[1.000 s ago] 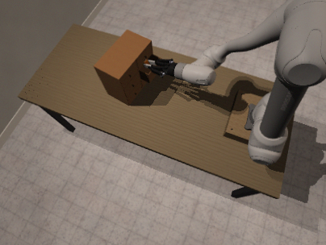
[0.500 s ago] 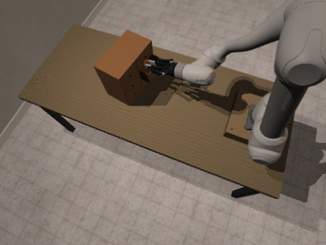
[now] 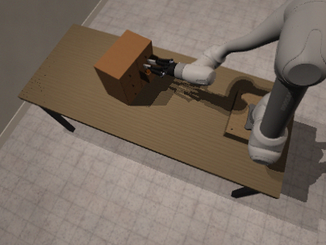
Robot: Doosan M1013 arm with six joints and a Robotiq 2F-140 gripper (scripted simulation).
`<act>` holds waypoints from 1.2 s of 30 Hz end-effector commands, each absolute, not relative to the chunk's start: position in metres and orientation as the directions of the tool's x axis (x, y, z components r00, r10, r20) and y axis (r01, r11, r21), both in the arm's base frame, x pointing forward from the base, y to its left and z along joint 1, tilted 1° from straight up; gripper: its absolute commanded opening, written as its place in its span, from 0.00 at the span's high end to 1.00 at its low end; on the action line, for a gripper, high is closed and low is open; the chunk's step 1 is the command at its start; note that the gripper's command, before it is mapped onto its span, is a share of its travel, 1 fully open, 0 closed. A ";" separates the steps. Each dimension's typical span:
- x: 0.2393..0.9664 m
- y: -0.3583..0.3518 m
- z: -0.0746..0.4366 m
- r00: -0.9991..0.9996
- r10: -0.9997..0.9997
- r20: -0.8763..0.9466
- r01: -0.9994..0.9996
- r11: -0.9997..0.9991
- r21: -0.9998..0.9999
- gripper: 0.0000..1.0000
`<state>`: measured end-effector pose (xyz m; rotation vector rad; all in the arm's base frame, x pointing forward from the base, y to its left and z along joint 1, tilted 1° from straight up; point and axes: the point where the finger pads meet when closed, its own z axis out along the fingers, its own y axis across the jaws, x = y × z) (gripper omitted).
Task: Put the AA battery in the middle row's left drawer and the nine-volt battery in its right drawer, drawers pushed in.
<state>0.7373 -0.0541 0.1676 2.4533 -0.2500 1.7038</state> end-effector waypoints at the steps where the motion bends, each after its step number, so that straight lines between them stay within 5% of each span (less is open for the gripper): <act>1: 0.737 -0.054 0.168 0.343 -0.054 0.938 -0.218 -0.976 0.023 0.74; 2: 0.737 -0.054 0.168 0.343 -0.054 0.938 -0.218 -0.976 0.023 0.00; 36: 0.685 -0.042 0.171 0.343 -0.054 0.938 -0.218 -0.976 0.023 0.00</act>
